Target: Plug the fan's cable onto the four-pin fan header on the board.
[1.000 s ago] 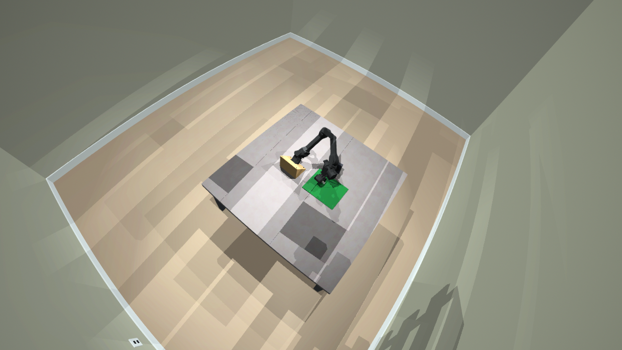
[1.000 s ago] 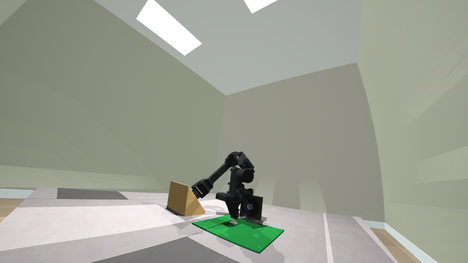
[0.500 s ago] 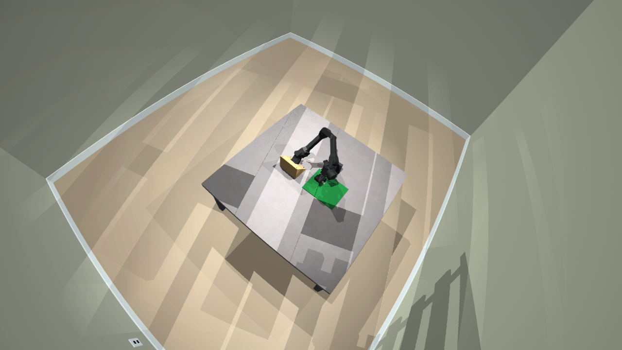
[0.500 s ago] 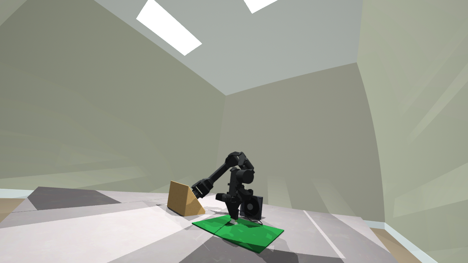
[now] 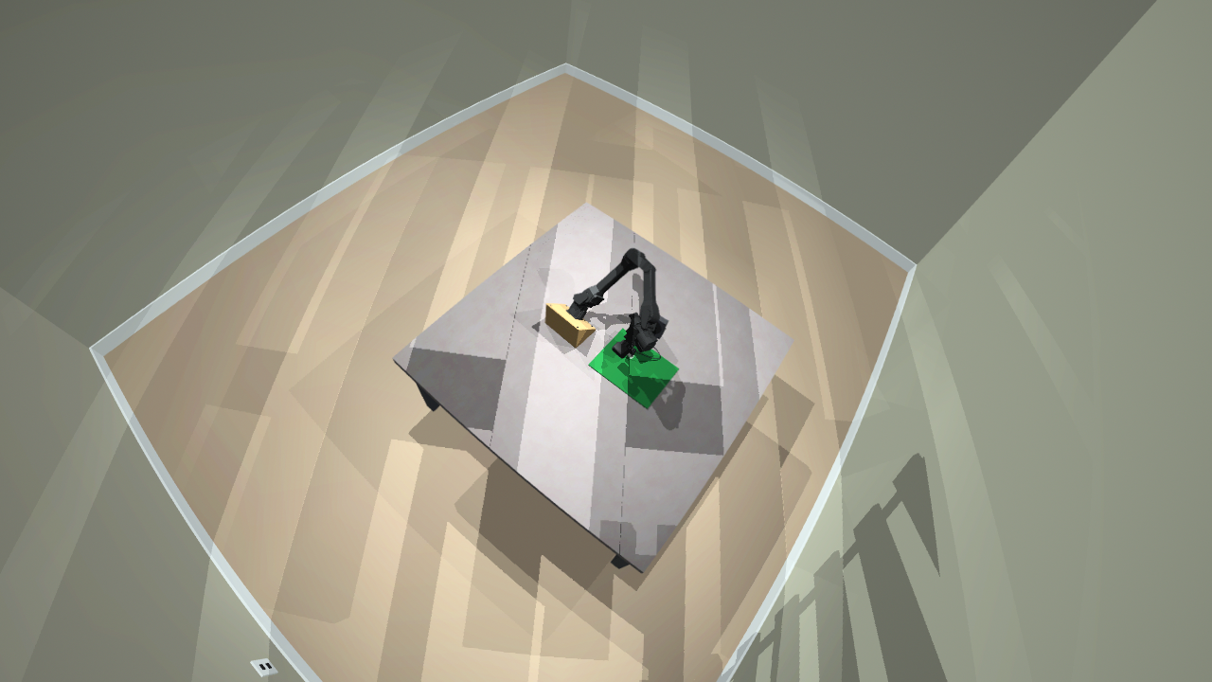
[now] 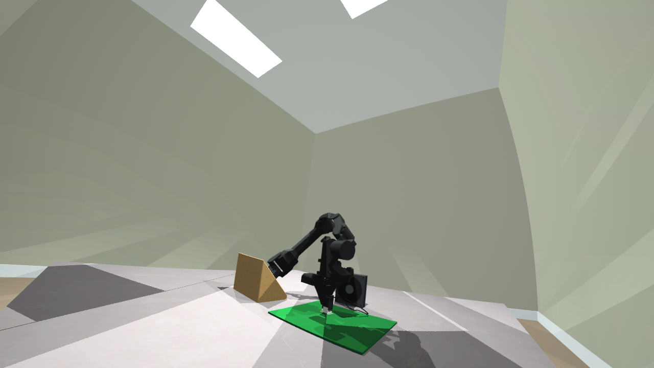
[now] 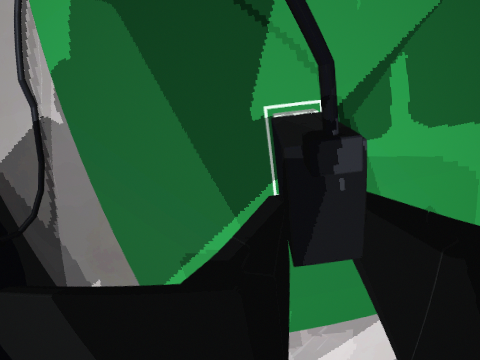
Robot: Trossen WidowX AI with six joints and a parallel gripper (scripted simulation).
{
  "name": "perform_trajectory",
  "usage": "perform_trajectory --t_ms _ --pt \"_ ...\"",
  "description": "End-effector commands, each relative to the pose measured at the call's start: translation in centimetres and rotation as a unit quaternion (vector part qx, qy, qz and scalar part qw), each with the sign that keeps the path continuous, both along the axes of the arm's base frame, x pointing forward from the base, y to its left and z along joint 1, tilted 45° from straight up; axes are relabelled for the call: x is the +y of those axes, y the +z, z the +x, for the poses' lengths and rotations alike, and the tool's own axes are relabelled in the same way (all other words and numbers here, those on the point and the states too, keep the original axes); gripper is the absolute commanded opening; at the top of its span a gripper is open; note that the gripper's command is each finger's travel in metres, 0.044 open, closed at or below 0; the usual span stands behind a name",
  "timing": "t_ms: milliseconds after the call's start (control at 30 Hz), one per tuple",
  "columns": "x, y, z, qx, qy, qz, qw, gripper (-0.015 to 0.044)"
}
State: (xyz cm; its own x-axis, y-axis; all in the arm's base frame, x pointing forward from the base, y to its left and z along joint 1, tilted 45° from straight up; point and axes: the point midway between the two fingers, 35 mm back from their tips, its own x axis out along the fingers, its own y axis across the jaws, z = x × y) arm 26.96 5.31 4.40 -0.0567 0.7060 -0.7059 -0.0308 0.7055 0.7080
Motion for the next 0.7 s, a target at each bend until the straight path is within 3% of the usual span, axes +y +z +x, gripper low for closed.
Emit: perform_trajectory --t_ms 0,267,600,667 --pt "0.25 -0.28 -0.05 0.001 -0.001 0.001 1.000 0.0000" --pt "0.61 -0.62 -0.08 0.001 -0.001 0.001 1.000 0.0000" --pt "0.37 -0.39 -0.04 0.000 -0.001 0.000 1.000 0.0260" --pt "0.37 -0.39 -0.04 0.000 -0.001 0.000 1.000 0.0260"
